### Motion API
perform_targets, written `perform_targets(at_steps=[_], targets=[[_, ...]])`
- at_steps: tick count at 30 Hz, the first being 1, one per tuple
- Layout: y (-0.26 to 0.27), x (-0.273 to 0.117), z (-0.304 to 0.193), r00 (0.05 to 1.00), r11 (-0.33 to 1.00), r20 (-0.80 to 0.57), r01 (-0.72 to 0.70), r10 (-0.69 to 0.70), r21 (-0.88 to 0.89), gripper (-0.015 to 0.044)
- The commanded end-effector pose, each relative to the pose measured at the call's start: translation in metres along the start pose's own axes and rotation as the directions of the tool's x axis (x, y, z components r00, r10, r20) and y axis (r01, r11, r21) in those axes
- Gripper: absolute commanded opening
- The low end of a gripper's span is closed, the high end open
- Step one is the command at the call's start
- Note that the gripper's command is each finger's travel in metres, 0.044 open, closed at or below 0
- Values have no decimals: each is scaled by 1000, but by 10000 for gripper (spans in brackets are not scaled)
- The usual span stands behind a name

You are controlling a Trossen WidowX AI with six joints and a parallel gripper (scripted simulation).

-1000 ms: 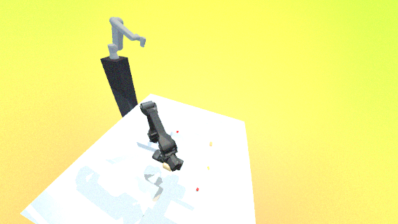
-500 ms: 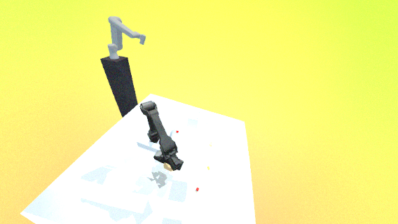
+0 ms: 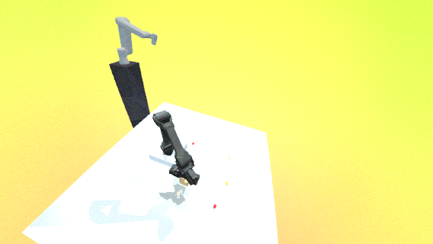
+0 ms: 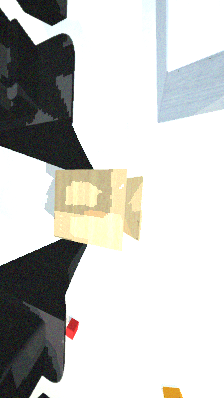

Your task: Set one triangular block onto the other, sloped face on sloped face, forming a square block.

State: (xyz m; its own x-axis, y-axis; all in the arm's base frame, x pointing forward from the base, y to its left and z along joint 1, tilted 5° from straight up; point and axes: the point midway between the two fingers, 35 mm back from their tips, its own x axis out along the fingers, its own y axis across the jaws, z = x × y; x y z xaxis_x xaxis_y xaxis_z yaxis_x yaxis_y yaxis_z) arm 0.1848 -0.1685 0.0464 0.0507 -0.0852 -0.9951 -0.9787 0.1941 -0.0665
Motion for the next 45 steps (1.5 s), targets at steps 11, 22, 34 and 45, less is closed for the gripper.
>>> perform_targets(at_steps=[11,22,34,45], targets=[[-1,1,1,1000,1000,-7,1,-1,5,0],[-1,0,-1,1000,1000,-13,5,-5,12,0],[-1,0,-1,1000,1000,-14,7,-7,12,0],[-1,5,1,1000,1000,-13,7,-7,12,0]])
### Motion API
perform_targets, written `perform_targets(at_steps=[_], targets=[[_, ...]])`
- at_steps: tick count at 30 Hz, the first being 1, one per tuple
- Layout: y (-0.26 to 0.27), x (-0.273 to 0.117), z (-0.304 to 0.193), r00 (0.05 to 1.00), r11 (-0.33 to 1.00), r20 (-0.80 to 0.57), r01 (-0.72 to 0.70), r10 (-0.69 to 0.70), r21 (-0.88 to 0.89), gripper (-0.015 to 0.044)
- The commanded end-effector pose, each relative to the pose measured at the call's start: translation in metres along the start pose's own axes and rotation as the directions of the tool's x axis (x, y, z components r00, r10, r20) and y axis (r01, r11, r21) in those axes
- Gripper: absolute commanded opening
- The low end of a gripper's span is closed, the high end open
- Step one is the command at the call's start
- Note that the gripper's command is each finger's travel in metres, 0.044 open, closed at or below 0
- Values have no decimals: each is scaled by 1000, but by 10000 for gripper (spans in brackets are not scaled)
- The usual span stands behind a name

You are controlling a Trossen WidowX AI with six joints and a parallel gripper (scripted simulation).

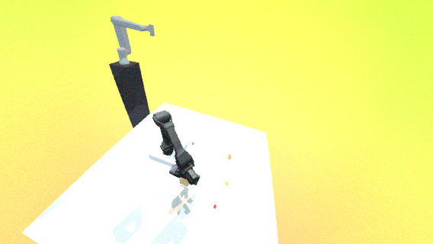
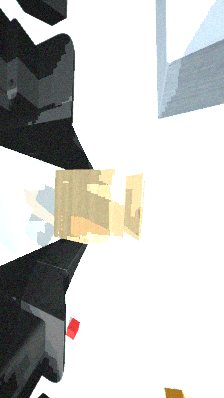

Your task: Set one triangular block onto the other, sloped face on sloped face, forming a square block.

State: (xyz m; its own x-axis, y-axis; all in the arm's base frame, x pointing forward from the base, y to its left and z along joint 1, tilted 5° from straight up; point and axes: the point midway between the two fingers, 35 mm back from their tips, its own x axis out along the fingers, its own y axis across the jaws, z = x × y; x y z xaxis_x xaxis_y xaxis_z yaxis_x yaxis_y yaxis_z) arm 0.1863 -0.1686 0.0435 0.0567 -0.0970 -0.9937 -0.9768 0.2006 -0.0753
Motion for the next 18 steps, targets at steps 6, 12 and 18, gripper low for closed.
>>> perform_targets(at_steps=[6,12,18], targets=[[0,6,2,1000,1000,-3,-1,1,4,0],[0,10,4,1000,1000,-3,-1,1,4,0],[0,13,6,1000,1000,-2,-1,1,4,0]])
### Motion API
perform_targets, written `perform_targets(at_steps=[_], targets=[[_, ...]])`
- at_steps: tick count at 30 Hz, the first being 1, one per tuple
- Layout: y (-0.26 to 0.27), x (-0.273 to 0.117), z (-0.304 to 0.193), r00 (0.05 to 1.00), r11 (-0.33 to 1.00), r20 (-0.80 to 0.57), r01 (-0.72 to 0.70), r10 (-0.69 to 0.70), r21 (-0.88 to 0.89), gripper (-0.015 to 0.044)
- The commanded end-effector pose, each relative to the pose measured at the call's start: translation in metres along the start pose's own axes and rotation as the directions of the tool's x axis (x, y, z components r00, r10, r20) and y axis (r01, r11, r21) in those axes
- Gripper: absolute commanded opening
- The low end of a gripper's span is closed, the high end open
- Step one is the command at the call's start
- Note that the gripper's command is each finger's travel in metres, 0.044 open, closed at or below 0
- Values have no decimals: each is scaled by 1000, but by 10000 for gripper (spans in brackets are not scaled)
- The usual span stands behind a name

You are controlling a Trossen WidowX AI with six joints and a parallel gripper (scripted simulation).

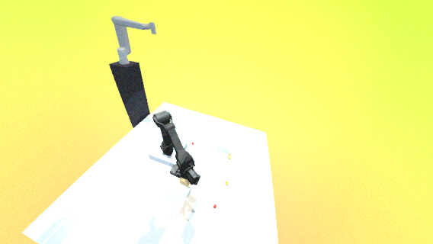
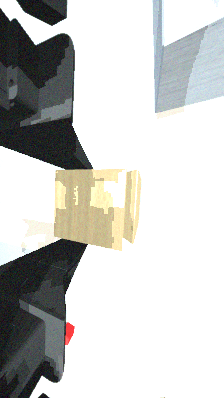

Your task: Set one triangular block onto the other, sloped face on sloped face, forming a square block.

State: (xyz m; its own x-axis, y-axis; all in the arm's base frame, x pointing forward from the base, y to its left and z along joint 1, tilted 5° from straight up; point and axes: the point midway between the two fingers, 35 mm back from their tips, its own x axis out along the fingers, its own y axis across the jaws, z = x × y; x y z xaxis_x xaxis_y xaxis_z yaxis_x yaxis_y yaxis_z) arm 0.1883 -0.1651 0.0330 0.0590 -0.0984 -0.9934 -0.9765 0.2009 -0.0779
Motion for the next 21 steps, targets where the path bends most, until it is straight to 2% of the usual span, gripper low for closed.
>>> perform_targets(at_steps=[1,21], targets=[[0,4,2,1000,1000,-2,-4,4,4,0],[1,8,3,1000,1000,-1,-4,4,4,0]])
